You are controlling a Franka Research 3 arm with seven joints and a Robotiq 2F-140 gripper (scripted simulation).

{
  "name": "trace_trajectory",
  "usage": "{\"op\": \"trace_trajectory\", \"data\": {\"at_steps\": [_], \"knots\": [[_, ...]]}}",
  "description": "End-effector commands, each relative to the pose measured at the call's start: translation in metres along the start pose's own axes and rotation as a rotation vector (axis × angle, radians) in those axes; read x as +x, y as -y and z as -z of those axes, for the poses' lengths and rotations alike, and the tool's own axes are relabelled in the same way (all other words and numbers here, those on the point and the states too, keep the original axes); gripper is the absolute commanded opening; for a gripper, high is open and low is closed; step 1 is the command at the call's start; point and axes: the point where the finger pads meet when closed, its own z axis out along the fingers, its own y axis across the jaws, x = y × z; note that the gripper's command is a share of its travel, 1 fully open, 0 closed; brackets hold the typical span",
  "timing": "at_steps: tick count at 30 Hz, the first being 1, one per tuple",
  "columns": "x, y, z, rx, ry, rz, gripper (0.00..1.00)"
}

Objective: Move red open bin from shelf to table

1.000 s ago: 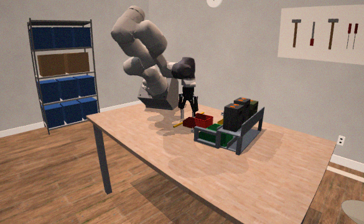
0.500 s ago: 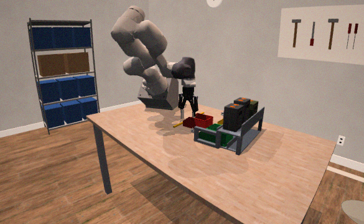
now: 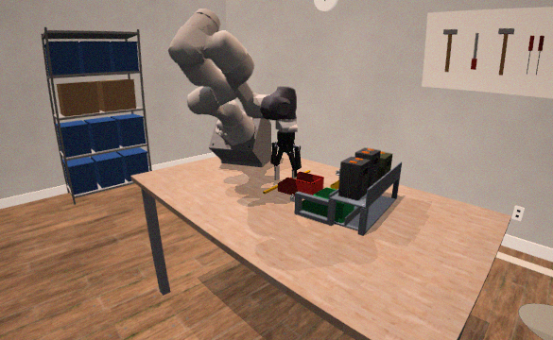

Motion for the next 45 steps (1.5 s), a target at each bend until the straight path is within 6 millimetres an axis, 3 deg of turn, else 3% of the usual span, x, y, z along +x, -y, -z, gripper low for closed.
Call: {"op": "trace_trajectory", "data": {"at_steps": [1, 6, 11, 23, 28, 40, 45], "knots": [[0.000, 0.000, 0.000, 0.000, 0.000, 0.000, 0.57], [0.000, 0.000, 0.000, 0.000, 0.000, 0.000, 0.57], [0.000, 0.000, 0.040, 0.003, -0.004, -0.011, 0.57], [0.000, 0.000, 0.040, 0.003, -0.004, -0.011, 0.57], [-0.001, 0.000, 0.094, 0.003, -0.004, -0.011, 0.57], [-0.001, 0.000, 0.094, 0.003, -0.004, -0.011, 0.57], [0.000, -0.003, 0.107, 0.003, -0.004, -0.011, 0.57]]}}
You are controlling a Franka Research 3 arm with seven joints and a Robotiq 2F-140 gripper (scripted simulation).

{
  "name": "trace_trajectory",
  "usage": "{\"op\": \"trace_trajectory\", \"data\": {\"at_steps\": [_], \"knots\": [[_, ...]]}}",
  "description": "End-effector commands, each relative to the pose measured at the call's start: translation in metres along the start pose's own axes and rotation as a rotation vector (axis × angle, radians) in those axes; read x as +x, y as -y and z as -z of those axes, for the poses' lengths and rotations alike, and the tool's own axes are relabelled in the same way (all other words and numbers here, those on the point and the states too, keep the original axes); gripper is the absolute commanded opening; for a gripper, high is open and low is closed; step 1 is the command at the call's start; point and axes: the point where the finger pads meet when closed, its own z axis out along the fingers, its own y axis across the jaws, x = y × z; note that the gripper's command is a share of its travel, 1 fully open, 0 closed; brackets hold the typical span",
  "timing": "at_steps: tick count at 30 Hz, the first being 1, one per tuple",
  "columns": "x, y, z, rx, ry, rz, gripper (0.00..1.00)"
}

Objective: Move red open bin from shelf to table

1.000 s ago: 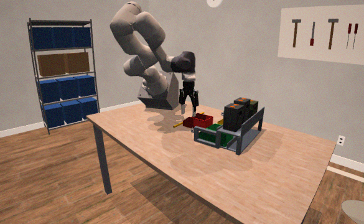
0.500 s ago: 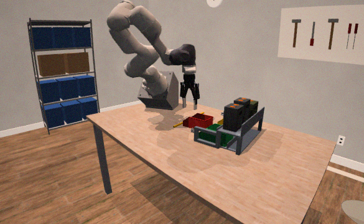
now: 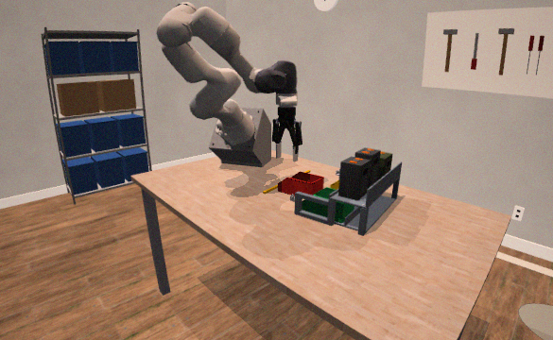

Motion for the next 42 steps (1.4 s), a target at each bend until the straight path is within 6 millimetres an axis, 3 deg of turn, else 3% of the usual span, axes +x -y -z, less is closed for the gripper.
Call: {"op": "trace_trajectory", "data": {"at_steps": [1, 42], "knots": [[0.005, -0.006, 0.005, -0.016, -0.008, 0.052, 0.57], [0.004, -0.005, -0.009, -0.016, -0.008, 0.052, 0.57]]}}
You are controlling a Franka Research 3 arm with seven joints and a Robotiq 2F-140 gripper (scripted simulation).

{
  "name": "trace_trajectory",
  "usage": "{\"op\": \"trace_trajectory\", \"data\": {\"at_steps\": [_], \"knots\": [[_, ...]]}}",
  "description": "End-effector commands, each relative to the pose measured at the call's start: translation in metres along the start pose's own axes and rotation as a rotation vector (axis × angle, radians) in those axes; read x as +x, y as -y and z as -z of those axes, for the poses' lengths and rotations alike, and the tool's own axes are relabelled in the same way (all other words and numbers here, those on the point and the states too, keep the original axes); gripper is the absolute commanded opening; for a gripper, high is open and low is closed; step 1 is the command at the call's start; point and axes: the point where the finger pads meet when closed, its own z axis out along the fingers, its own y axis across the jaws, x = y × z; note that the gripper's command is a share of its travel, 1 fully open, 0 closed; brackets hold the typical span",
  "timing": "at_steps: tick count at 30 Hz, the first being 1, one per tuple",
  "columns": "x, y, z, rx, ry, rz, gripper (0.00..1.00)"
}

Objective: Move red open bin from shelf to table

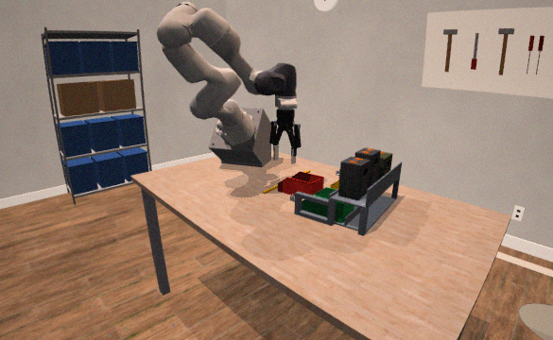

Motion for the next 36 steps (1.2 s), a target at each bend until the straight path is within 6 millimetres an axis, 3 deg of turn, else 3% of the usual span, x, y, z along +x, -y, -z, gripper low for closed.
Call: {"op": "trace_trajectory", "data": {"at_steps": [1, 36], "knots": [[-0.0019, 0.0023, 0.0008, 0.006, 0.005, -0.006, 0.57], [-0.0030, 0.0041, -0.0007, 0.006, 0.005, -0.006, 0.57]]}}
